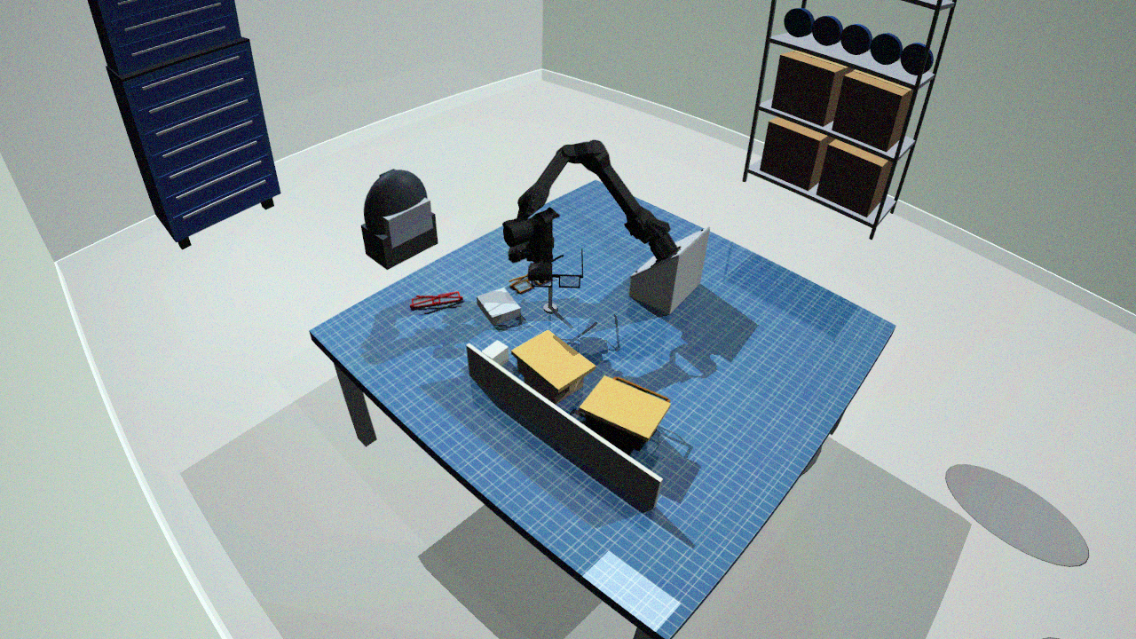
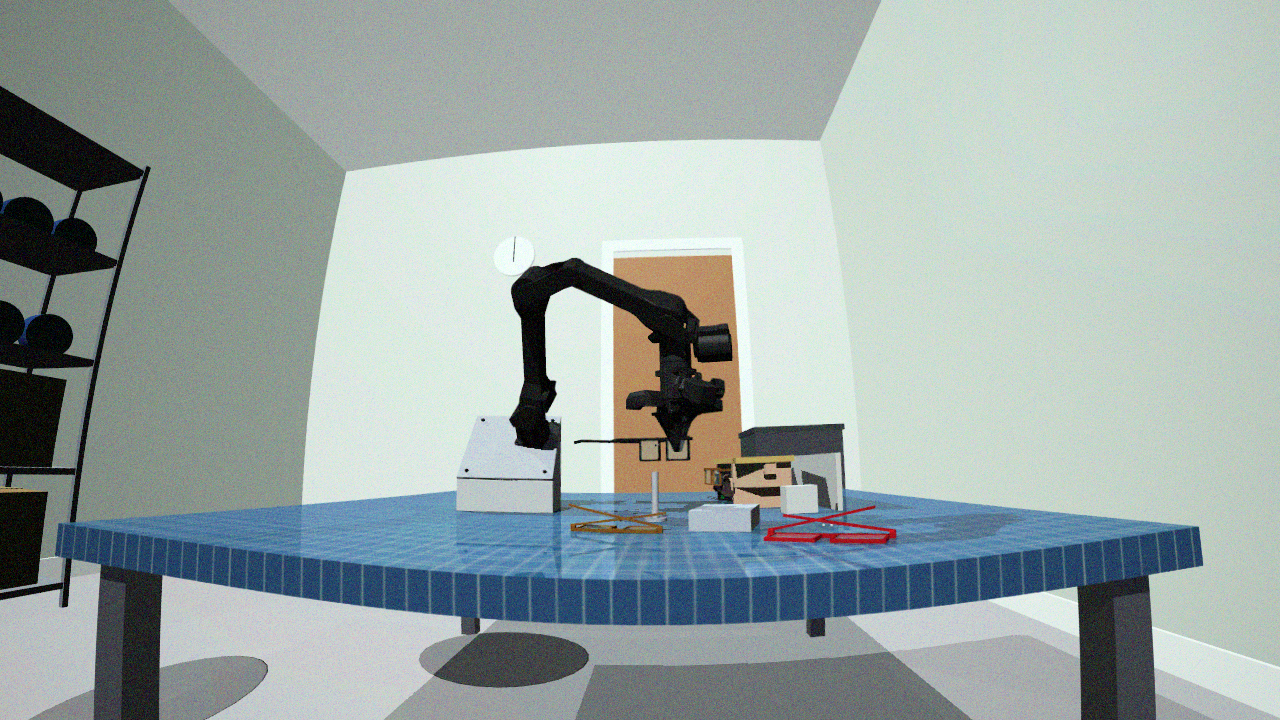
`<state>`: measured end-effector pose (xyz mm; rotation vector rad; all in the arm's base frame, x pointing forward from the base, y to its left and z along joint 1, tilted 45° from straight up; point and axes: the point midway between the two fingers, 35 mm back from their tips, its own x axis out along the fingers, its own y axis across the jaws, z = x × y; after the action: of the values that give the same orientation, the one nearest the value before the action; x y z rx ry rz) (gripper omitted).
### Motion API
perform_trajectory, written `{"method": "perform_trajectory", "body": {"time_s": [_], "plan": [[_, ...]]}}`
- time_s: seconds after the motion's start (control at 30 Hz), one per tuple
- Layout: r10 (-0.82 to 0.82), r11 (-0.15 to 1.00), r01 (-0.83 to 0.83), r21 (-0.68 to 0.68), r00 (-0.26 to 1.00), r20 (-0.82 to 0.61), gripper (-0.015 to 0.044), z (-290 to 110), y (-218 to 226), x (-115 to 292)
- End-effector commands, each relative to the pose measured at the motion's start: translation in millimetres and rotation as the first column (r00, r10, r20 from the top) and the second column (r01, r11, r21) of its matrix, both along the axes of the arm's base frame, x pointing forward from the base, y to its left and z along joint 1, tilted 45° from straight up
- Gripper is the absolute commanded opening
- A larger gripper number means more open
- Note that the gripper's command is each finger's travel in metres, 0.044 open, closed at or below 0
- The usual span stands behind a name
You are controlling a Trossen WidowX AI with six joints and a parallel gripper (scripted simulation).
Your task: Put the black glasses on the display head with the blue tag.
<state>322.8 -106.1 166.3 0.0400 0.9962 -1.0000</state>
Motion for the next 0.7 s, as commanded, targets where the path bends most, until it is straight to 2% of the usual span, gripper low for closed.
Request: {"method": "perform_trajectory", "body": {"time_s": [0.0, 0.23, 0.67], "plan": [[0.114, 0.993, -0.118, -0.025, 0.986, -0.119, 0.0000, -11.7, 10.6, 0.4], [0.136, 0.990, -0.141, -0.028, 0.981, -0.142, 0.0000, -17.6, 9.2, 1.9], [0.136, 0.989, -0.141, -0.031, 0.981, -0.141, 0.0000, -55.6, -28.6, 9.6]]}}
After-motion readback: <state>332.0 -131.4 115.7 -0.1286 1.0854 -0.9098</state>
